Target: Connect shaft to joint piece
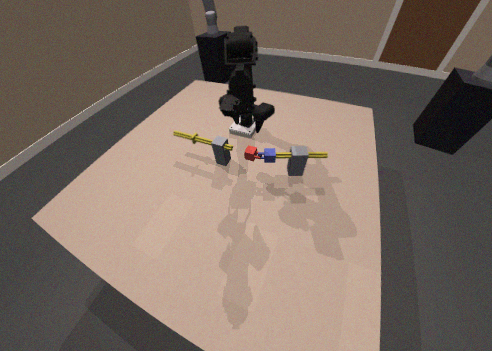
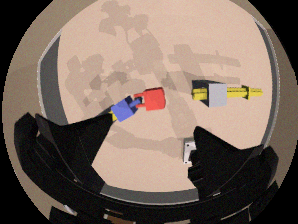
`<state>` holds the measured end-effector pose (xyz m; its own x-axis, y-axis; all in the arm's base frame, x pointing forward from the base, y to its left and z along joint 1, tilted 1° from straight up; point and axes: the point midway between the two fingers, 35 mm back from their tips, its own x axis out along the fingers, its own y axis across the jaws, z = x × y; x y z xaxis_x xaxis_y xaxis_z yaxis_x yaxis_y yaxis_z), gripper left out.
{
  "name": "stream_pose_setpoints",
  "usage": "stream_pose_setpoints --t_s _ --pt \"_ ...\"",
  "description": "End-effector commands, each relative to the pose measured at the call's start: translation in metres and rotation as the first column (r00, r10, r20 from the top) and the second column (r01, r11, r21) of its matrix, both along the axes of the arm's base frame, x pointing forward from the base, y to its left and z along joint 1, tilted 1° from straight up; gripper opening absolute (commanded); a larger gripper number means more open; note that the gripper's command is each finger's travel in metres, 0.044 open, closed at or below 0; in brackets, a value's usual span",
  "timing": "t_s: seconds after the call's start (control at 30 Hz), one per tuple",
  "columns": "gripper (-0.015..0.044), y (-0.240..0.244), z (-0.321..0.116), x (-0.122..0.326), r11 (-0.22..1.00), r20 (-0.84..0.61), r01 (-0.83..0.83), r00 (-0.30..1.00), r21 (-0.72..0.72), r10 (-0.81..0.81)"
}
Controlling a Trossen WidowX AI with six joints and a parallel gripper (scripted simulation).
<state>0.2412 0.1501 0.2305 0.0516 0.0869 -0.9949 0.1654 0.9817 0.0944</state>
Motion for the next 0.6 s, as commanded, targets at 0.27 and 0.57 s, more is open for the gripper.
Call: stream_pose_setpoints --t_s 0.27,0.57 --pt "0.0440 -0.024 -0.017 0.007 0.946 -0.129 0.315 0.944 0.074 -0.305" --pt "0.0440 -0.044 -0.031 0.011 0.816 -0.255 0.569 0.808 0.103 -0.531"
